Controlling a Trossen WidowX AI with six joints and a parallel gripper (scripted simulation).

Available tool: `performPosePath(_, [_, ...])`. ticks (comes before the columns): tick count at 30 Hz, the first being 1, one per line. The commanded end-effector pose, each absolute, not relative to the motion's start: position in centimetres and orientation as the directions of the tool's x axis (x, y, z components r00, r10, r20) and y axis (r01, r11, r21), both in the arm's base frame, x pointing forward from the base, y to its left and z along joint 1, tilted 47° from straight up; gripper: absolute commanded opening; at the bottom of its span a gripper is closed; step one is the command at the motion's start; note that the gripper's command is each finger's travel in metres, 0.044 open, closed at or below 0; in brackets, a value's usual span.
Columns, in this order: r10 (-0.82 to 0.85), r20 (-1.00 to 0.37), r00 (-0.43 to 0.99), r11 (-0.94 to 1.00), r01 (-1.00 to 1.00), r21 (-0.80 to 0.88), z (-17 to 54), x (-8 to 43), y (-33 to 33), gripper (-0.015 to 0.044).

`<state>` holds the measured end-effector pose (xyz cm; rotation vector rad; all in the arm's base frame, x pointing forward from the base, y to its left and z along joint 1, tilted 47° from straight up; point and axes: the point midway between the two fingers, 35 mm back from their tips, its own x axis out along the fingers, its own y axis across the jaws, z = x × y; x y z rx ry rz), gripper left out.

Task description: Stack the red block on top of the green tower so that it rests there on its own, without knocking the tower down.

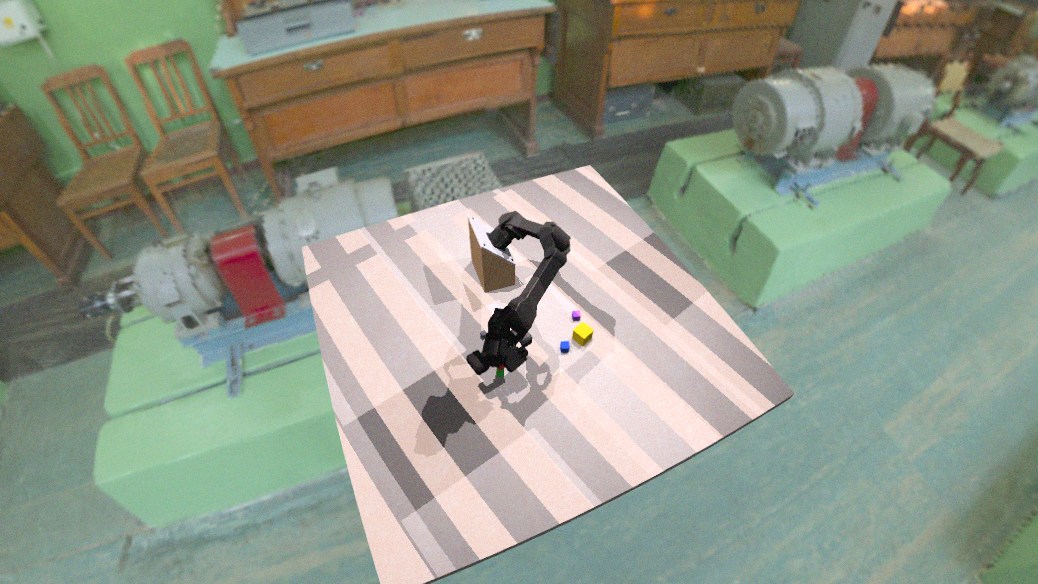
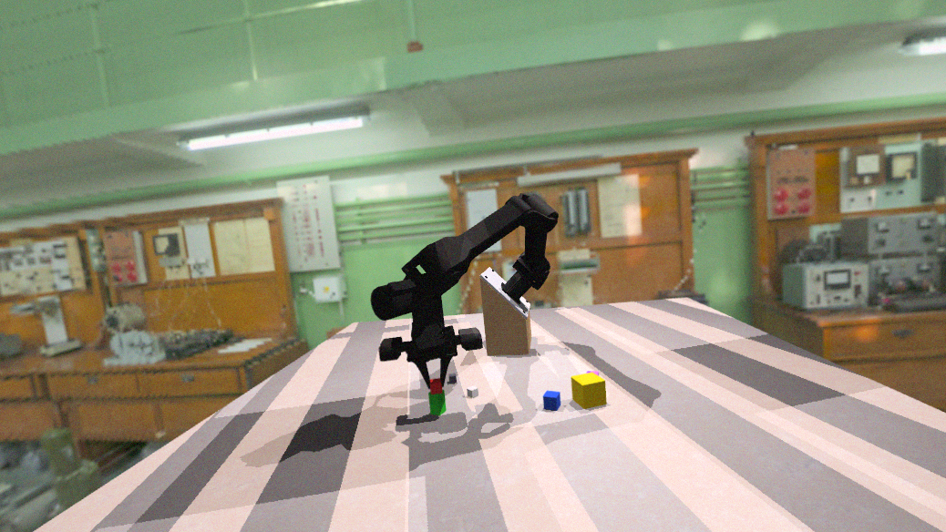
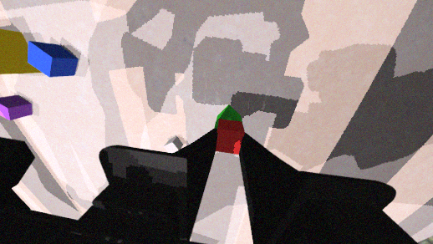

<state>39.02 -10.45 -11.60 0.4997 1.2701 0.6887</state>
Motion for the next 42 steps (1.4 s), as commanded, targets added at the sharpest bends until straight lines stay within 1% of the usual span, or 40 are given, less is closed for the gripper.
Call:
performPosePath(1, [0.710, -0.687, 0.152, 0.704, -0.181, 0.687, -11.67, 39.01, -10.61, 0.0000])
performPosePath(17, [0.710, -0.687, 0.152, 0.704, -0.181, 0.687, -11.49, 38.96, -10.80, 0.0000])
performPosePath(34, [0.709, -0.689, 0.149, 0.704, -0.186, 0.685, -11.71, 39.00, -10.55, 0.0440])
performPosePath(42, [0.709, -0.689, 0.149, 0.704, -0.186, 0.685, -11.71, 39.00, -10.55, 0.0440])
